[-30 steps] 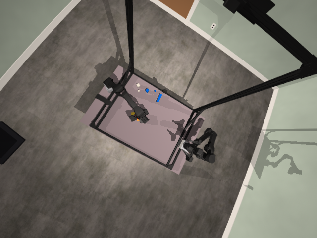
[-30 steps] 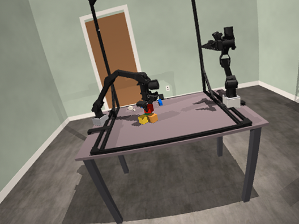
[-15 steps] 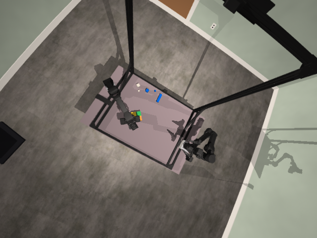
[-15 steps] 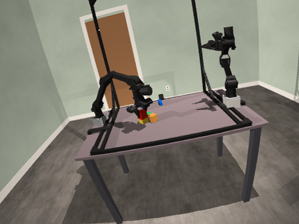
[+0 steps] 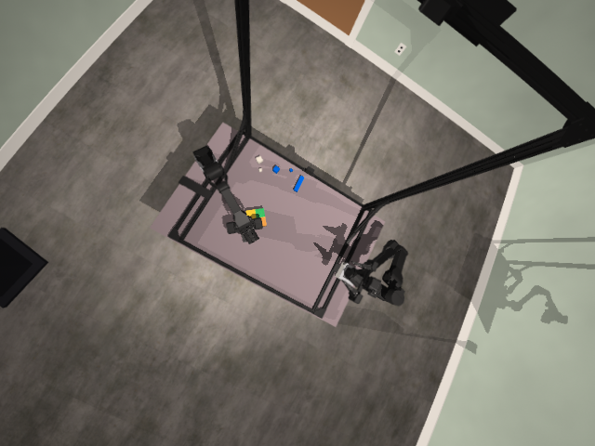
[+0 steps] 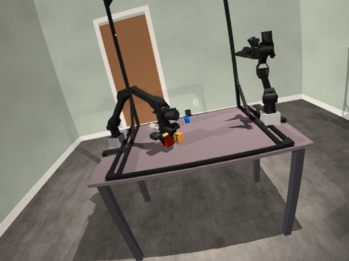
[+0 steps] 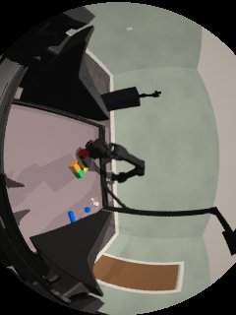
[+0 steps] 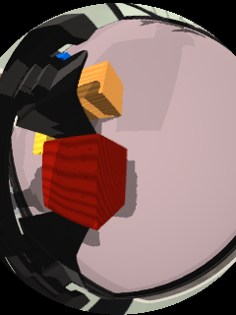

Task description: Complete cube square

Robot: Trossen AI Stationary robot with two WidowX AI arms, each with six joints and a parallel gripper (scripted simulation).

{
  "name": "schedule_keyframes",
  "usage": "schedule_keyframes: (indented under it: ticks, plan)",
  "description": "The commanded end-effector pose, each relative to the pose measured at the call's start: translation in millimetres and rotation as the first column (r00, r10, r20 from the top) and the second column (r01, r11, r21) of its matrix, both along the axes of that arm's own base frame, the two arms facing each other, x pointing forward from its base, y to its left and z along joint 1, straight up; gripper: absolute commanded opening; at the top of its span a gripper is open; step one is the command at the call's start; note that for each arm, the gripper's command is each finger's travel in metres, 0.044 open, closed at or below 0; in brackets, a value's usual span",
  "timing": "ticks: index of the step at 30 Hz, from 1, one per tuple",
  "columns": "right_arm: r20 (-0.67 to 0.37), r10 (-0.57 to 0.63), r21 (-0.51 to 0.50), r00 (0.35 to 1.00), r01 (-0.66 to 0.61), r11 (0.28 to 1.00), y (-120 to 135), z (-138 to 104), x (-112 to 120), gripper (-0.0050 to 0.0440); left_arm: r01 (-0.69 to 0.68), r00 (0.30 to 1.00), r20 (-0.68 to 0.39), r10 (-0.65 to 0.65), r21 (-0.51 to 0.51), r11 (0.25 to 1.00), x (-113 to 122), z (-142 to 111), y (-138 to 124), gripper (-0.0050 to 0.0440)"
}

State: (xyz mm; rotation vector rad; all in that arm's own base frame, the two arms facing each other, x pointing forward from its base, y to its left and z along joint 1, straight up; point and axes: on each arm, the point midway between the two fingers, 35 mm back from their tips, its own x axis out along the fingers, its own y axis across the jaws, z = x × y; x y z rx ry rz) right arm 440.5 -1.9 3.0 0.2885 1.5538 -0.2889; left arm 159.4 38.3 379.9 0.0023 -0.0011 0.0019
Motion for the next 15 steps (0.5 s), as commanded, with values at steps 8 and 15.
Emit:
schedule_keyframes:
  ticks: [8,15]
  plan:
    - [0.002,-0.005,0.0,1.0,0.005,1.0,0,-14,0,0.0,0.002,1.0,0.0,-0.002,-0.003,1.0,0,0,-1,0.04]
    - [0.002,-0.005,0.0,1.0,0.005,1.0,0,-18,0,0.0072,0.002,1.0,0.0,-0.002,-0.003,1.0,0,0,-1,0.04]
